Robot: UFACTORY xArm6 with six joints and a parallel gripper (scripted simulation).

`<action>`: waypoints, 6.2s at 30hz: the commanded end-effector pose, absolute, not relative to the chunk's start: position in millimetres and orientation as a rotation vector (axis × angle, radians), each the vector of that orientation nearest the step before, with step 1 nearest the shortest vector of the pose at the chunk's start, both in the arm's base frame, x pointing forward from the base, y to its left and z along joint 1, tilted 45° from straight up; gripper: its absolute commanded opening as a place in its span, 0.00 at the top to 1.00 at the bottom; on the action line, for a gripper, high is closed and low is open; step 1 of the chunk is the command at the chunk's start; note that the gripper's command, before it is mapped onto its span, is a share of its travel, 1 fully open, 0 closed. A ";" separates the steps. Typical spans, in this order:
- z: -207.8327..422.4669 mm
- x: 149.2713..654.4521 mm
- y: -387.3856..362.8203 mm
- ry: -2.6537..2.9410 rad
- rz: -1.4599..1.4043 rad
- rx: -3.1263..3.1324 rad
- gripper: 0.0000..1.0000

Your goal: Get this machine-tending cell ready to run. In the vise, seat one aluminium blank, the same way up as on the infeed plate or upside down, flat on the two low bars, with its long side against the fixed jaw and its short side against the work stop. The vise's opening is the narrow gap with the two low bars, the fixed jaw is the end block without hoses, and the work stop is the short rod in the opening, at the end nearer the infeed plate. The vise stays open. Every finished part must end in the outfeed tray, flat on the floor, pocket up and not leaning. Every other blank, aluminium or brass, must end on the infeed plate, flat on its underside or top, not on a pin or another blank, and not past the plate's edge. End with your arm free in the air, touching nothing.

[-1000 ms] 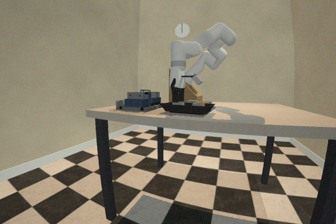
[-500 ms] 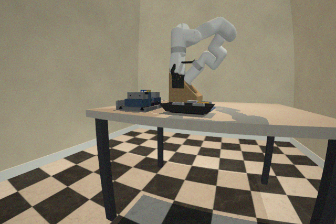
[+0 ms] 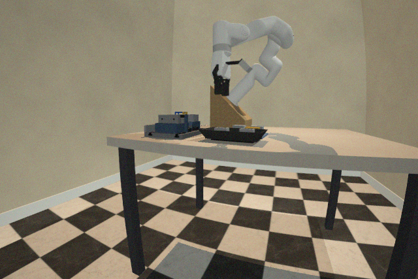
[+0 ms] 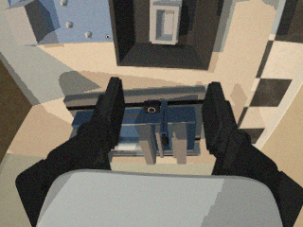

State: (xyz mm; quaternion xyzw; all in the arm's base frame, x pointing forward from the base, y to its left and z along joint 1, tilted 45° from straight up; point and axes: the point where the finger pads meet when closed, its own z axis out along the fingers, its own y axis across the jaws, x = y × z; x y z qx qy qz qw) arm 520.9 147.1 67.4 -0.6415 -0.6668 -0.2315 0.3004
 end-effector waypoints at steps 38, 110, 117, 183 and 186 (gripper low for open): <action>73.3 522.5 141.9 -1.771 -0.618 -1.703 1.00; 155.9 310.9 196.7 -1.770 -0.618 -1.703 0.31; 155.4 310.8 197.2 -1.770 -0.618 -1.703 0.31; 61.8 296.6 290.1 -1.770 -0.617 -1.704 0.31; 61.8 296.6 290.1 -1.770 -0.617 -1.704 0.31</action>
